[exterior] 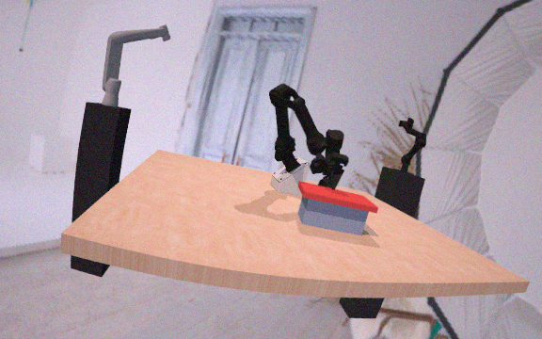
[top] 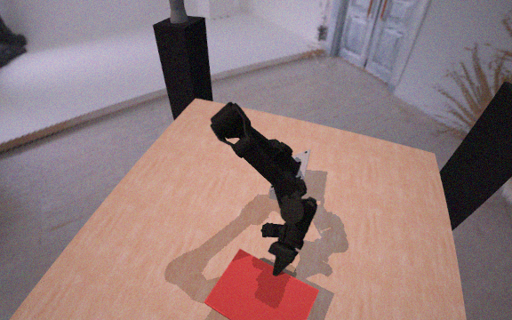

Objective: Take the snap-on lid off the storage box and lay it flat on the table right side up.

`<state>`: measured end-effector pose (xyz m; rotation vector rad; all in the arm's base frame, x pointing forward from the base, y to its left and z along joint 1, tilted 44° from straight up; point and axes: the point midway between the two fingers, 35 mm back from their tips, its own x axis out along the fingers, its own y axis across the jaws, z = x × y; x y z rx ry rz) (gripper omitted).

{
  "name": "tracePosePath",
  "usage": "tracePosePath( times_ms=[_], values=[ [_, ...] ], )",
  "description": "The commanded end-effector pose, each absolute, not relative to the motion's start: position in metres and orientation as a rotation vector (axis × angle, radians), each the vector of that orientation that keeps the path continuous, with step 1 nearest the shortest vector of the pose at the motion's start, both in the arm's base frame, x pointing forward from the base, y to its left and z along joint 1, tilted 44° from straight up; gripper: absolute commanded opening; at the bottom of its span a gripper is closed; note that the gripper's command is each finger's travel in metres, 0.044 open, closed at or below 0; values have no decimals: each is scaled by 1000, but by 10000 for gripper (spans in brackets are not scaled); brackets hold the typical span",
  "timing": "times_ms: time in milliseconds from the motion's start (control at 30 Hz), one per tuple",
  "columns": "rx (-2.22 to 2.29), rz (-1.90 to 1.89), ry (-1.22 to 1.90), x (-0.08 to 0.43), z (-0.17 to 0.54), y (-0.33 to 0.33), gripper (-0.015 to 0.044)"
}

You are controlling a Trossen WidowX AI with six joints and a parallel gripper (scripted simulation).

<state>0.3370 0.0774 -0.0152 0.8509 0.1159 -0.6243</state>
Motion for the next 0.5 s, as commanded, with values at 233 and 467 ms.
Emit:
tracePosePath(
  times_ms=[233,467],
  values=[
    [853,-624,114,337,-13,79,0],
    [853,-624,114,336,-12,80,0]
  ],
)
